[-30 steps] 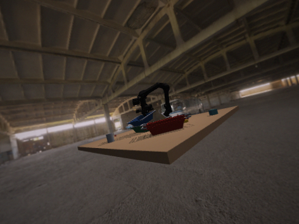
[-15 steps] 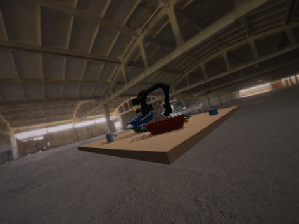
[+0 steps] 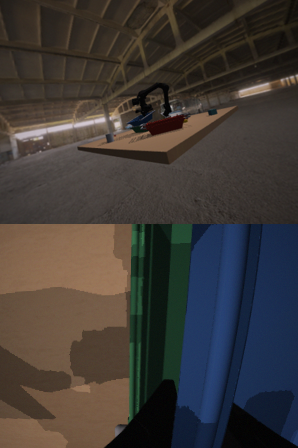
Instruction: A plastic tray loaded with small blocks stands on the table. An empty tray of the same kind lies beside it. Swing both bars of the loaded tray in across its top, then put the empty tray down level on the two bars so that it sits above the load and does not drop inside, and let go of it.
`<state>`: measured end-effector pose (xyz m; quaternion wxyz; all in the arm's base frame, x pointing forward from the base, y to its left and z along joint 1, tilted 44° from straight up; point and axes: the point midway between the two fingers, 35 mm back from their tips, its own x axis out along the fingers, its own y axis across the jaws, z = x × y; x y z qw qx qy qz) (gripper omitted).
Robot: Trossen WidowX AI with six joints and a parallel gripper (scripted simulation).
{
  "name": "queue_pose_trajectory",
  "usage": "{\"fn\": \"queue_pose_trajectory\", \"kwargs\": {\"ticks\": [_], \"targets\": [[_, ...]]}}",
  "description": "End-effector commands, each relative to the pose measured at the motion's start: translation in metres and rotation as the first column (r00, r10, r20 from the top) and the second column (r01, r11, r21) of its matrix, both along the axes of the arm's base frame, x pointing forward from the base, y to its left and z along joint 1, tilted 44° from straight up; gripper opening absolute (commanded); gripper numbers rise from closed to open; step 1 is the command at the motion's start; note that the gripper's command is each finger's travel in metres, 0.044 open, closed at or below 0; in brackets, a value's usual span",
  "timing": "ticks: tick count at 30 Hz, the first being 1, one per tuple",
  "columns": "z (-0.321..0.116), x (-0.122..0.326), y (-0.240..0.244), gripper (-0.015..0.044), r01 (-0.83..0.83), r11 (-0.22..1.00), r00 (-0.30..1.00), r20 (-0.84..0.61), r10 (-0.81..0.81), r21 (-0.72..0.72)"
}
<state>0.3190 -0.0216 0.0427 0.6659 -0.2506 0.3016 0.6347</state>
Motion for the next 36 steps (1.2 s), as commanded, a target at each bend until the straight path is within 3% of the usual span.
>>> {"fn": "queue_pose_trajectory", "kwargs": {"ticks": [1,36], "targets": [[-0.002,-0.004,0.006,0.0,-0.019,1.0,1.0,-0.016,0.019,0.0],[-0.006,-0.008,0.011,0.0,-0.019,1.0,1.0,-0.016,0.019,0.001]]}}
